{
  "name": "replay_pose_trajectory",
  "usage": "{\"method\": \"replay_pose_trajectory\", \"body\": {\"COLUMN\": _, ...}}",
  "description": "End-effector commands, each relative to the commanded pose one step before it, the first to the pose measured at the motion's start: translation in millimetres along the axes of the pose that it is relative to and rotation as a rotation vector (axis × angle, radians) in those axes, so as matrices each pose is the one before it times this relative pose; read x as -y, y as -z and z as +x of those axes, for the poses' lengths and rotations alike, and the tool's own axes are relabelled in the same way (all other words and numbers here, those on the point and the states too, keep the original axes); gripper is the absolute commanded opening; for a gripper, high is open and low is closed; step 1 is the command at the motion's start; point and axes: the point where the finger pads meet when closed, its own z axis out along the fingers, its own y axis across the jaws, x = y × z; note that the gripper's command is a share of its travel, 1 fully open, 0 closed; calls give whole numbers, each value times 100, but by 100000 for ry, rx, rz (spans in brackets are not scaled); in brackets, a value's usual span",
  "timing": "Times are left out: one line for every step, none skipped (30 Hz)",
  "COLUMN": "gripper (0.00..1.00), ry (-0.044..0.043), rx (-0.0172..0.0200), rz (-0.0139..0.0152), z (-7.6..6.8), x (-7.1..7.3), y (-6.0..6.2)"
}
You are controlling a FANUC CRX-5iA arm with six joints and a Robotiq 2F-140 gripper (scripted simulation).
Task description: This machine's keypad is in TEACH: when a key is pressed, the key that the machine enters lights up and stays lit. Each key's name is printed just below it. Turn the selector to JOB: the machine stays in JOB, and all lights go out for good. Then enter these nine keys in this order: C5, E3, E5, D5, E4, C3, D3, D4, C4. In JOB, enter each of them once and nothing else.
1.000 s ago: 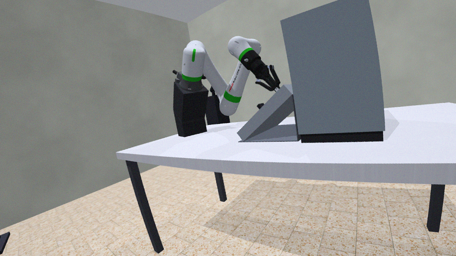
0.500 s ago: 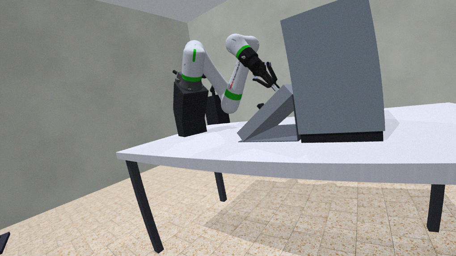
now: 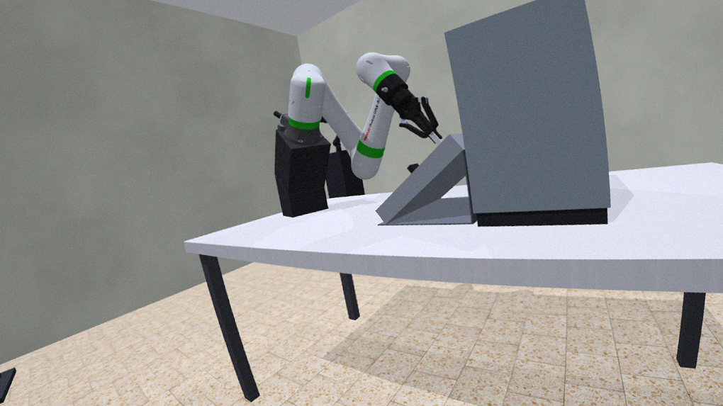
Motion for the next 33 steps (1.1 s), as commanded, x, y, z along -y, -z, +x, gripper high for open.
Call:
{"method": "replay_pose_trajectory", "body": {"gripper": 0, "ry": 86, "rx": -73, "rz": -26, "z": -534, "x": 2, "y": 26}}
{"method": "replay_pose_trajectory", "body": {"gripper": 0, "ry": 0, "rx": 0, "rz": 0, "z": -379, "x": 0, "y": 0}}
{"method": "replay_pose_trajectory", "body": {"gripper": 0, "ry": 0, "rx": 0, "rz": -1, "z": -416, "x": 0, "y": 0}}
{"method": "replay_pose_trajectory", "body": {"gripper": 0, "ry": 1, "rx": 0, "rz": -1, "z": -423, "x": 0, "y": 0}}
{"method": "replay_pose_trajectory", "body": {"gripper": 0, "ry": 0, "rx": 0, "rz": 0, "z": -400, "x": 0, "y": 0}}
{"method": "replay_pose_trajectory", "body": {"gripper": 0, "ry": -1, "rx": 0, "rz": 1, "z": -351, "x": 0, "y": -1}}
{"method": "replay_pose_trajectory", "body": {"gripper": 0, "ry": 1, "rx": 0, "rz": -1, "z": -284, "x": 0, "y": 0}}
{"method": "replay_pose_trajectory", "body": {"gripper": 0, "ry": -1, "rx": 0, "rz": 1, "z": -203, "x": 0, "y": 0}}
{"method": "replay_pose_trajectory", "body": {"gripper": 0, "ry": 0, "rx": 0, "rz": 0, "z": 0, "x": 0, "y": 0}}
{"method": "replay_pose_trajectory", "body": {"gripper": 0, "ry": 0, "rx": 0, "rz": 0, "z": 0, "x": 0, "y": 0}}
{"method": "replay_pose_trajectory", "body": {"gripper": 0, "ry": 1, "rx": 0, "rz": -1, "z": -123, "x": 0, "y": 0}}
{"method": "replay_pose_trajectory", "body": {"gripper": 0, "ry": 1, "rx": 0, "rz": -1, "z": -52, "x": 0, "y": 0}}
{"method": "replay_pose_trajectory", "body": {"gripper": 0, "ry": 0, "rx": 0, "rz": 0, "z": -8, "x": 0, "y": 0}}
{"method": "replay_pose_trajectory", "body": {"gripper": 0, "ry": 0, "rx": 0, "rz": 0, "z": 0, "x": 0, "y": -1}}
{"method": "replay_pose_trajectory", "body": {"gripper": 0, "ry": 0, "rx": 0, "rz": 0, "z": 0, "x": 0, "y": -9}}
{"method": "replay_pose_trajectory", "body": {"gripper": 0, "ry": 0, "rx": 0, "rz": 0, "z": 0, "x": 0, "y": -24}}
{"method": "replay_pose_trajectory", "body": {"gripper": 0, "ry": 1, "rx": 1, "rz": -1, "z": 0, "x": 0, "y": -42}}
{"method": "replay_pose_trajectory", "body": {"gripper": 0, "ry": 1, "rx": 1, "rz": -1, "z": 0, "x": 0, "y": -62}}
{"method": "replay_pose_trajectory", "body": {"gripper": 0, "ry": 0, "rx": 0, "rz": 0, "z": 0, "x": 0, "y": -84}}
{"method": "replay_pose_trajectory", "body": {"gripper": 0, "ry": 0, "rx": -1, "rz": 1, "z": 0, "x": 0, "y": -105}}
{"method": "replay_pose_trajectory", "body": {"gripper": 0, "ry": -1, "rx": -1, "rz": 1, "z": 0, "x": 1, "y": -124}}
{"method": "replay_pose_trajectory", "body": {"gripper": 0, "ry": 2, "rx": 2, "rz": -2, "z": 0, "x": -1, "y": -142}}
{"method": "replay_pose_trajectory", "body": {"gripper": 0, "ry": 0, "rx": 0, "rz": 0, "z": 0, "x": 0, "y": -155}}
{"method": "replay_pose_trajectory", "body": {"gripper": 0, "ry": -1, "rx": -1, "rz": 1, "z": 0, "x": 1, "y": -165}}
{"method": "replay_pose_trajectory", "body": {"gripper": 0, "ry": 1, "rx": 1, "rz": -1, "z": 0, "x": -1, "y": -171}}
{"method": "replay_pose_trajectory", "body": {"gripper": 0, "ry": 0, "rx": 0, "rz": 0, "z": 0, "x": 0, "y": 0}}
{"method": "replay_pose_trajectory", "body": {"gripper": 0, "ry": 0, "rx": 0, "rz": 0, "z": 0, "x": 0, "y": 0}}
{"method": "replay_pose_trajectory", "body": {"gripper": 0, "ry": -1, "rx": -1, "rz": 1, "z": 0, "x": 1, "y": -171}}
{"method": "replay_pose_trajectory", "body": {"gripper": 0, "ry": 0, "rx": 0, "rz": 0, "z": 0, "x": 0, "y": -167}}
{"method": "replay_pose_trajectory", "body": {"gripper": 0, "ry": 0, "rx": 0, "rz": 0, "z": 0, "x": 0, "y": -159}}
{"method": "replay_pose_trajectory", "body": {"gripper": 0, "ry": -1, "rx": -1, "rz": 1, "z": 0, "x": 1, "y": -146}}
{"method": "replay_pose_trajectory", "body": {"gripper": 0, "ry": 1, "rx": 1, "rz": -1, "z": 0, "x": -1, "y": -129}}
{"method": "replay_pose_trajectory", "body": {"gripper": 0, "ry": 1, "rx": 1, "rz": -1, "z": 0, "x": 0, "y": -110}}
